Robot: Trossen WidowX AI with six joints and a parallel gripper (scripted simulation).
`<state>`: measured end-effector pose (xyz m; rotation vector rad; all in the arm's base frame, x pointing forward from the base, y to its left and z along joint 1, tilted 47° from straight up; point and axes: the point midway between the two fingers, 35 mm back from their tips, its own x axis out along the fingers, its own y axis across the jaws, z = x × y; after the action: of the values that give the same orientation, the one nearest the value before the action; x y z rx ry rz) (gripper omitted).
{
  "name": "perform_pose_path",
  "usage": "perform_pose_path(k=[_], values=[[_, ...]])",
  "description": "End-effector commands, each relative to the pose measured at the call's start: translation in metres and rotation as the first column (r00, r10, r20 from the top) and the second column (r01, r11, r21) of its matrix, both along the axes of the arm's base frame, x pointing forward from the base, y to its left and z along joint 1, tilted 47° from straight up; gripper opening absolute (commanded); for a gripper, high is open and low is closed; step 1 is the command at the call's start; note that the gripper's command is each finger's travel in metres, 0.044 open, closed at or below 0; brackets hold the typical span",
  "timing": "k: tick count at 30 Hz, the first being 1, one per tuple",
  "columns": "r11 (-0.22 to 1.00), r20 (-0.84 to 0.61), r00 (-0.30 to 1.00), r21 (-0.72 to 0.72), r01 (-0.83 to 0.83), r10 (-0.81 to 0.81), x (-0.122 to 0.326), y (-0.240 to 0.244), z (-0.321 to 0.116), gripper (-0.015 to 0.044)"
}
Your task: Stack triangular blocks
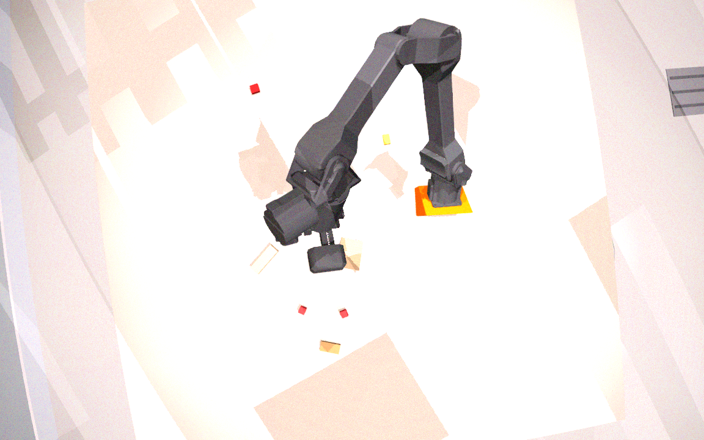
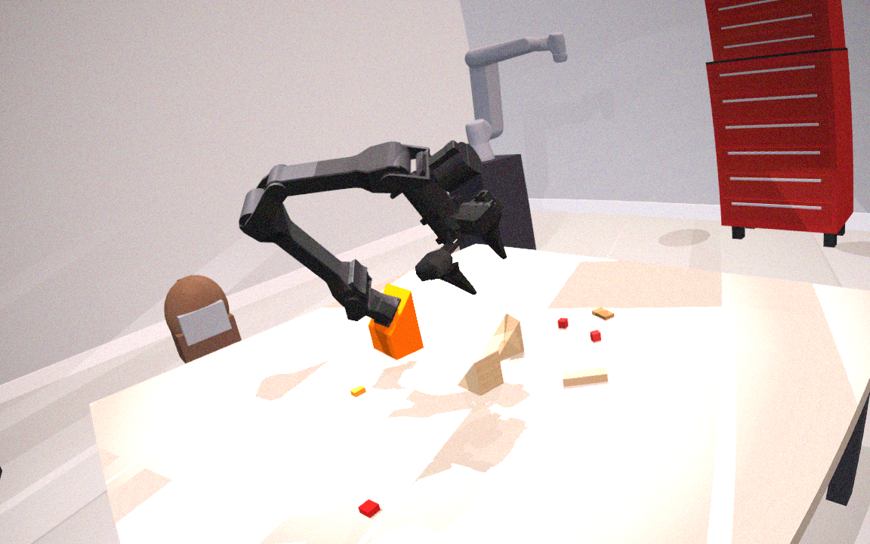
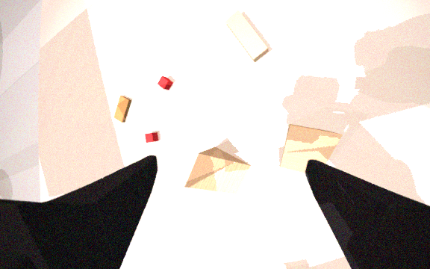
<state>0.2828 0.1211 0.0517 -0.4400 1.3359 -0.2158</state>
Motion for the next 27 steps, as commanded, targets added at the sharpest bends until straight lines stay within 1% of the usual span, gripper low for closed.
perform_pose_path(k=[1, 4, 6, 27], values=[[0.975, -0.048, 0.989, -0.184, 0.129, -0.140, 0.001, -0.042, -0.013, 0.0440], [0.916, -0.073, 0.967, -0.345, 0.204, -0.243, 0.000, -0.077, -0.021, 0.0440], [0.899, -0.077, 0.962, -0.381, 0.216, -0.264, 0.000, -0.084, -0.022, 0.0440], [0.901, -0.078, 0.962, -0.377, 0.215, -0.262, 0.005, -0.104, -0.042, 0.0440]])
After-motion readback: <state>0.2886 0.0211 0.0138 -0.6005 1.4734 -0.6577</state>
